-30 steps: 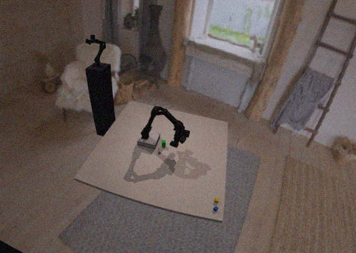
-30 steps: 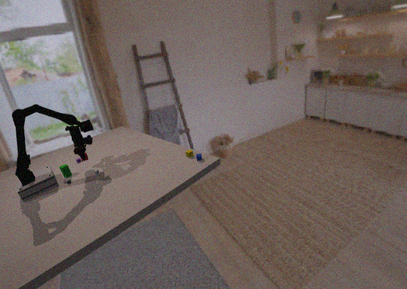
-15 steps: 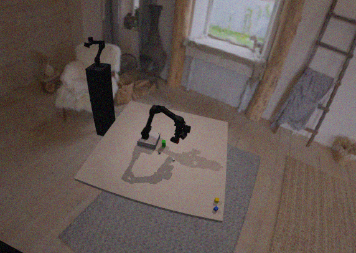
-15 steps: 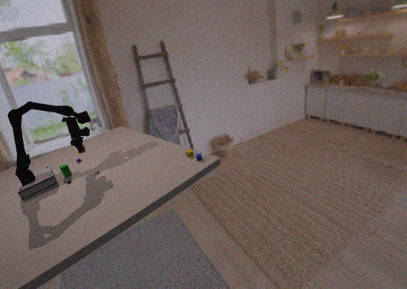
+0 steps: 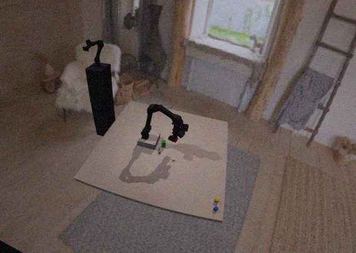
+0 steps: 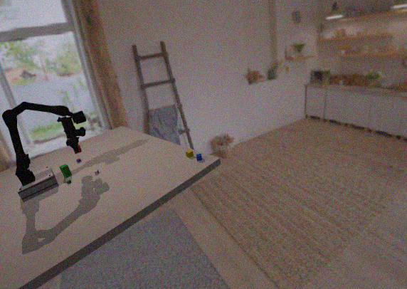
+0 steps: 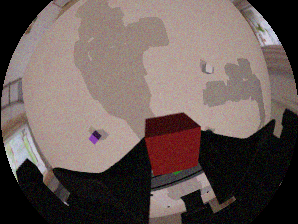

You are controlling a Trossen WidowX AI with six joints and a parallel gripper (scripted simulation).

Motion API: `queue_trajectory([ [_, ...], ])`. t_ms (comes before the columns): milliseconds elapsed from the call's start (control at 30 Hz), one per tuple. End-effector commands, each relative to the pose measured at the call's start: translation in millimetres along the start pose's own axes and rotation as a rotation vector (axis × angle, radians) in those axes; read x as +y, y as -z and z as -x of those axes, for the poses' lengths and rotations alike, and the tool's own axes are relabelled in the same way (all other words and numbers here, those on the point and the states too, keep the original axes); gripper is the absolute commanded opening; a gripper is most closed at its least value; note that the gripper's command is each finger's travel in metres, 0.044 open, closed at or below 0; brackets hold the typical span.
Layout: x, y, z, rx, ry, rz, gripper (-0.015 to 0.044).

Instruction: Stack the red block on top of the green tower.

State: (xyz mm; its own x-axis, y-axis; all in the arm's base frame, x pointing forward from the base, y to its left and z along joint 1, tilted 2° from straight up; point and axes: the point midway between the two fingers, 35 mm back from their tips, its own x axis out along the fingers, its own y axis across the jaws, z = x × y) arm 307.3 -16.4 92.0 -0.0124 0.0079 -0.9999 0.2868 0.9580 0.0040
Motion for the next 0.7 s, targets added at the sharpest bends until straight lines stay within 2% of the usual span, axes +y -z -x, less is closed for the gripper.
queue_trajectory([
  [0,-2.8,15.6,4.2,-0.006,0.002,-0.004,0.0],
  [667,-17.9,102.5,-2.7,0.002,0.004,-0.004,0.0],
])
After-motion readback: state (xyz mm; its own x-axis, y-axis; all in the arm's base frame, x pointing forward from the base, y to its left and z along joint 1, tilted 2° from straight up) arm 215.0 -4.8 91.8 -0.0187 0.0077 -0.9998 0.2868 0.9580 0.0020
